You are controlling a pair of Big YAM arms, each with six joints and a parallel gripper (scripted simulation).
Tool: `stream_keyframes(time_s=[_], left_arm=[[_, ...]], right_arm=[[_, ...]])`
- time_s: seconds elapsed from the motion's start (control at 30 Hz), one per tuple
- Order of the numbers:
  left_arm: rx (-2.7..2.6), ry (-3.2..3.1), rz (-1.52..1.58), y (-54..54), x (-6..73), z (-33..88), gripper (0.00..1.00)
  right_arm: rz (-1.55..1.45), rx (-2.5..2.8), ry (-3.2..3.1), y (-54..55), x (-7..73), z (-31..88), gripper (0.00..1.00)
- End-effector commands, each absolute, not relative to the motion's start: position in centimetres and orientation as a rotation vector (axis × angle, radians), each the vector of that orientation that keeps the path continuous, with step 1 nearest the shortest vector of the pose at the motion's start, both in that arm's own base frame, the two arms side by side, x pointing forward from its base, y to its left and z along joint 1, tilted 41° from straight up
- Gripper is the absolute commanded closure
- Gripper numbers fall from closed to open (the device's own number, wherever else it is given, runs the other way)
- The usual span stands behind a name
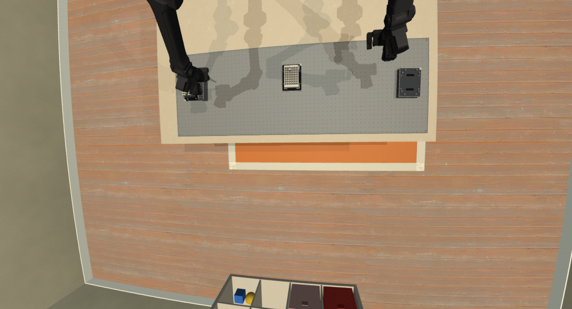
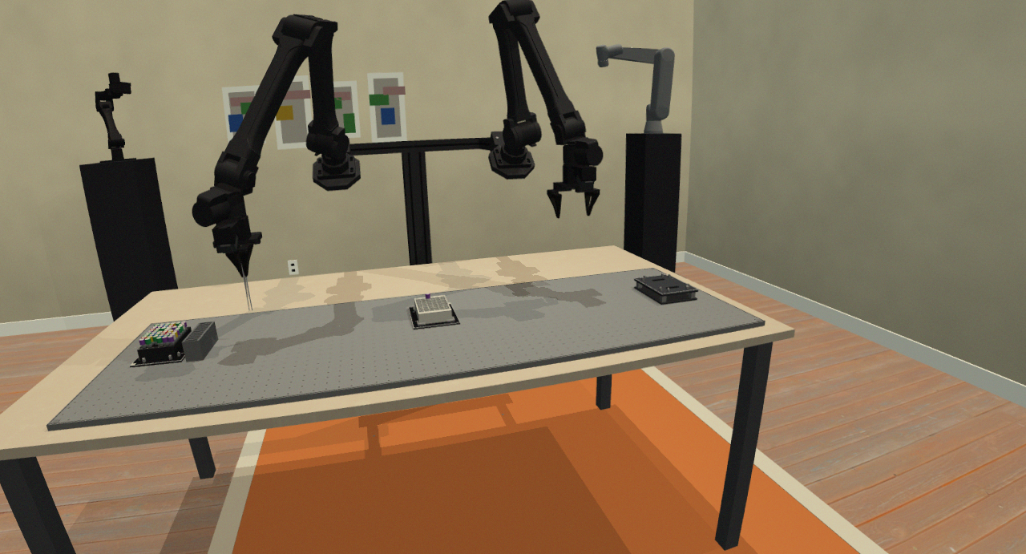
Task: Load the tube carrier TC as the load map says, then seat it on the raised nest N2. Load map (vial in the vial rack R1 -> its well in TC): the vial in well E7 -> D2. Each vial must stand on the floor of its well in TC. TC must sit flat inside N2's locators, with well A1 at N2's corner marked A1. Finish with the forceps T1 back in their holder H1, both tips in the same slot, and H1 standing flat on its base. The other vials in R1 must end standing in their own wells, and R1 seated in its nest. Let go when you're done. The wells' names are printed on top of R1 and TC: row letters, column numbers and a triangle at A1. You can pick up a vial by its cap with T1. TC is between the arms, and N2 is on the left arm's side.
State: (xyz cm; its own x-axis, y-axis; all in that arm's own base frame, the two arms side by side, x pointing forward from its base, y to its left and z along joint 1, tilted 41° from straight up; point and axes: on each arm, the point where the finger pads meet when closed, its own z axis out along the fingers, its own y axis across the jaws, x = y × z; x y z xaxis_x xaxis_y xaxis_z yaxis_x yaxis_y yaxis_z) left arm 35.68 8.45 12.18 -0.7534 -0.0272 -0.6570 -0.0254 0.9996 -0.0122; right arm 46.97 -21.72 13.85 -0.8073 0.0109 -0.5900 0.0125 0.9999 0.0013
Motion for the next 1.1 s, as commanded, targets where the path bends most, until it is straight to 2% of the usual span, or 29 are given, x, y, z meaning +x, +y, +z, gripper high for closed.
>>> stream_keyframes(time_s=[0.0,1.07], left_arm=[[-0.019,2.408,0.007,8.7,36.1,12.9,0.00],[-0.019,2.408,0.007,8.7,36.1,12.9,0.00]], right_arm=[[-0.006,0.019,2.524,-23.4,47.4,13.5,0.93],[-0.007,0.020,2.522,-28.2,47.7,14.0,0.93]])
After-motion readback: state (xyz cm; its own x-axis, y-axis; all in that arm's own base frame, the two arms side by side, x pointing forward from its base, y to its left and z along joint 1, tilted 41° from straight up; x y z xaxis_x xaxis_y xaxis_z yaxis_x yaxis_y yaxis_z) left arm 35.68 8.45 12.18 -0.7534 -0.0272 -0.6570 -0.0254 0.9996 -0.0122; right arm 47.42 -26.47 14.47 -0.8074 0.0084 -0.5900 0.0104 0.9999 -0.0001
